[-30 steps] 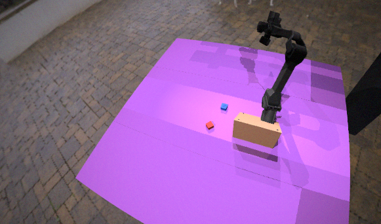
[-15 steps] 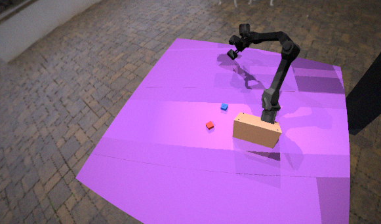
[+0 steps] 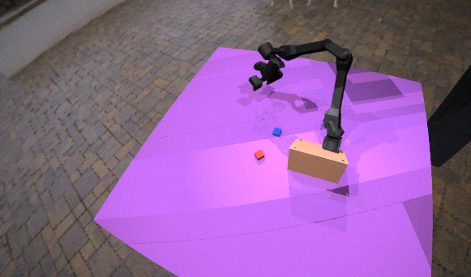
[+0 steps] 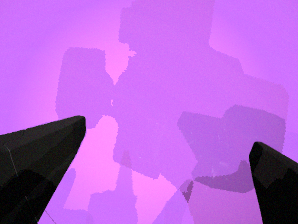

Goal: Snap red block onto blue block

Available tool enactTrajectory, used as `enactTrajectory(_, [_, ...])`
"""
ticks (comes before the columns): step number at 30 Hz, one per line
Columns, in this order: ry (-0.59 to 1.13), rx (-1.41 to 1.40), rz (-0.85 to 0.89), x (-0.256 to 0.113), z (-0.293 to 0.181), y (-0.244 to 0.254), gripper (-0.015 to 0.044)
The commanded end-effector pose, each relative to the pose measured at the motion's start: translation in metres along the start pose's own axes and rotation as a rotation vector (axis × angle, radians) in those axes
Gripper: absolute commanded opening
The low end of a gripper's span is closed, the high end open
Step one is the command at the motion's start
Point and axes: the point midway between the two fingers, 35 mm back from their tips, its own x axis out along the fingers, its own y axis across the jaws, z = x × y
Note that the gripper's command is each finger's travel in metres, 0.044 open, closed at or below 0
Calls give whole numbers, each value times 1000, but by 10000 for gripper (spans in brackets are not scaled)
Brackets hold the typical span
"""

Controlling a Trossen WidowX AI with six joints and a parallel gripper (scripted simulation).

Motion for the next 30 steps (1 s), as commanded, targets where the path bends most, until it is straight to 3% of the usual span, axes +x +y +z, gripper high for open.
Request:
enactTrajectory(1, [98,44,72,1,-22,65,440])
enactTrajectory(8, [288,89,90,-12,-83,169,440])
enactTrajectory(15, [407,122,-18,-42,-155,238,440])
enactTrajectory(23, [395,155,-217,-80,-236,274,440])
enactTrajectory(30, [388,158,-231,-83,-241,275,440])
